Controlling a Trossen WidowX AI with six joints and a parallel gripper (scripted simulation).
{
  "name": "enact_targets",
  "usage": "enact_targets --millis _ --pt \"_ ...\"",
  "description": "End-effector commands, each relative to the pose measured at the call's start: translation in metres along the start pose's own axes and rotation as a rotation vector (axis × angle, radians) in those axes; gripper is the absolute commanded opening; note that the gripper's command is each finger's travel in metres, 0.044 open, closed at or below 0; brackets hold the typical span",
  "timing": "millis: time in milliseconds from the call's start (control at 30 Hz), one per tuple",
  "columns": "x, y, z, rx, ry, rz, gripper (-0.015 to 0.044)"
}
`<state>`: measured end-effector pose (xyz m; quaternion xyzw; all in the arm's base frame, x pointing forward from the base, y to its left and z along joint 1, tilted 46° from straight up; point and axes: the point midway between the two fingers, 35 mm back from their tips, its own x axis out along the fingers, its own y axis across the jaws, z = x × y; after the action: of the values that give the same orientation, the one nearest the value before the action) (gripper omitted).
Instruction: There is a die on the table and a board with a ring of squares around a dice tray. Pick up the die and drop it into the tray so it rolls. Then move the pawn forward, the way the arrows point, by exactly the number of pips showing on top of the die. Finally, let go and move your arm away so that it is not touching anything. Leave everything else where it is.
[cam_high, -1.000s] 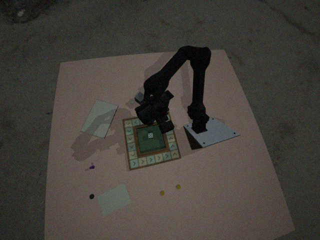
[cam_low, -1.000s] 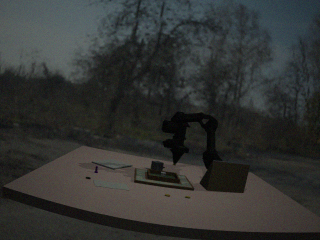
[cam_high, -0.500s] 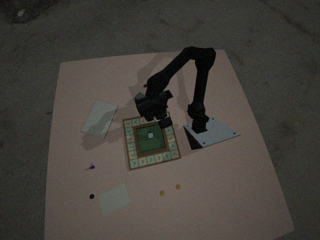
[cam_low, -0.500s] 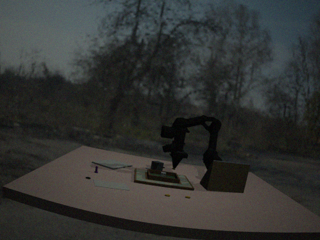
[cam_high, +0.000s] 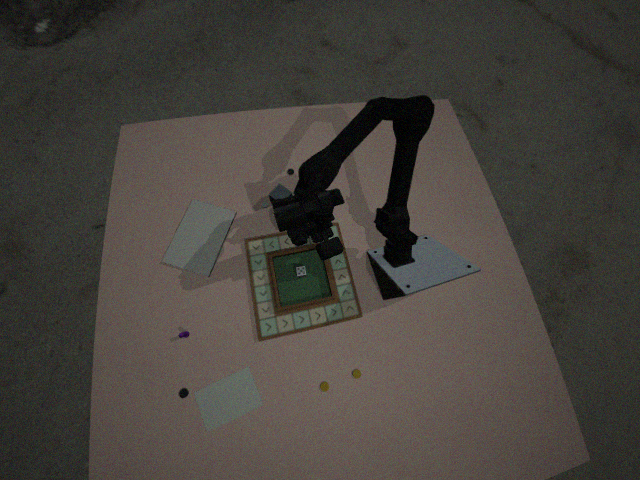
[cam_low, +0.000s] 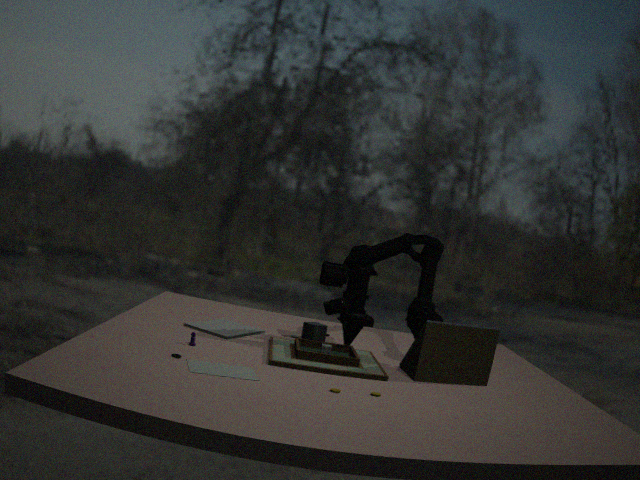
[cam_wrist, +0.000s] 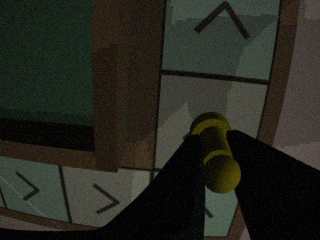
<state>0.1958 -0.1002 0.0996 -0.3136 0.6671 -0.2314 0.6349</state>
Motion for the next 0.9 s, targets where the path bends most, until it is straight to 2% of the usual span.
enact_targets --millis 0,67,400,533,633,767,867 --pt "0.006 0.000 -0.001 -0.005 0.002 -0.006 0.0000" --pt "0.008 0.000 -0.001 -0.005 0.002 -0.006 0.0000" --pt "0.003 0.000 0.000 0.000 0.001 0.000 0.0263" --pt "-0.037 0.001 0.000 -0.005 0.002 -0.001 0.0368" --pt "-0.045 0.001 0.000 -0.006 0.002 -0.004 0.0440" --pt "-0.049 0.008 0.002 0.001 0.000 0.003 0.0440" --pt "-0.066 0.036 0.007 0.034 -0.003 0.026 0.0440"
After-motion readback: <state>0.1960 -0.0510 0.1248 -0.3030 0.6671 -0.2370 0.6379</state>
